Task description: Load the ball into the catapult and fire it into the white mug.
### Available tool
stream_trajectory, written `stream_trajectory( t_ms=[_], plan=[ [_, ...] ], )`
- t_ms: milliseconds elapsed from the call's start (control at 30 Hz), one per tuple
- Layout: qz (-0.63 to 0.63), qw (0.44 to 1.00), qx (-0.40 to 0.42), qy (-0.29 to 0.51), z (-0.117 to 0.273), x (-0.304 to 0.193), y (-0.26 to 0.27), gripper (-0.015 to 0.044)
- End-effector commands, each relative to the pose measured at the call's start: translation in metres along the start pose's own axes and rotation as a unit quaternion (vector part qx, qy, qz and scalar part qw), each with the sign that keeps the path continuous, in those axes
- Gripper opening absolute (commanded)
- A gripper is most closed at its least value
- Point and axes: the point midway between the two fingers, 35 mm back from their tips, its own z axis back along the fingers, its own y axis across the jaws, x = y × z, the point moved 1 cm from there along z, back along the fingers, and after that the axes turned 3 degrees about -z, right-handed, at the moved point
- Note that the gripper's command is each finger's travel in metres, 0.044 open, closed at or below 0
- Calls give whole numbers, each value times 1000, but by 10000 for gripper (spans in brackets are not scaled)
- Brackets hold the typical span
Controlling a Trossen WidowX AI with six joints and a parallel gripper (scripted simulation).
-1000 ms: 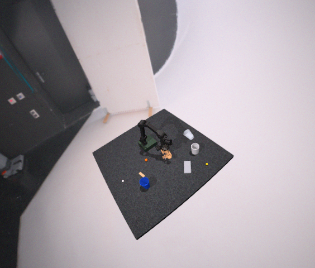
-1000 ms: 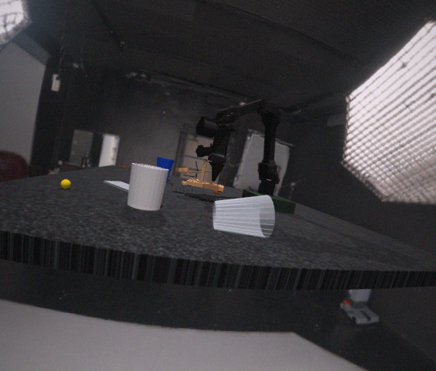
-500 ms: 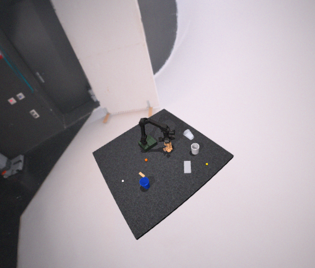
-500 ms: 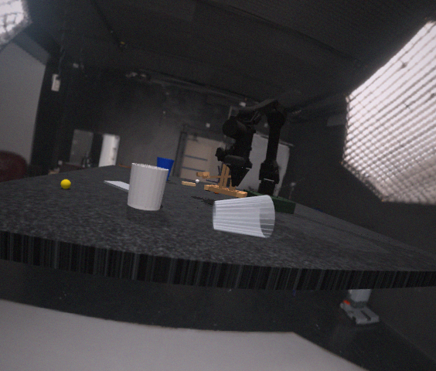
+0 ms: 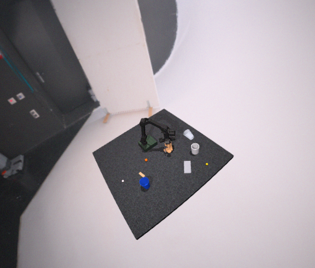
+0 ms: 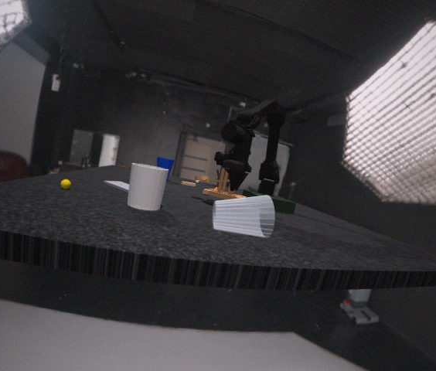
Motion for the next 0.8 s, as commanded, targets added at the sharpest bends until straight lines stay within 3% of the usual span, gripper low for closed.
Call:
stream_trajectory(
  t_ms=[0,733,767],
  plan=[
    [-2,1000,3,-4,-4,1,1,0],
    [0,1000,1,0,-27,0,1,0],
    [0,1000,1,0,-27,0,1,26]
  ],
)
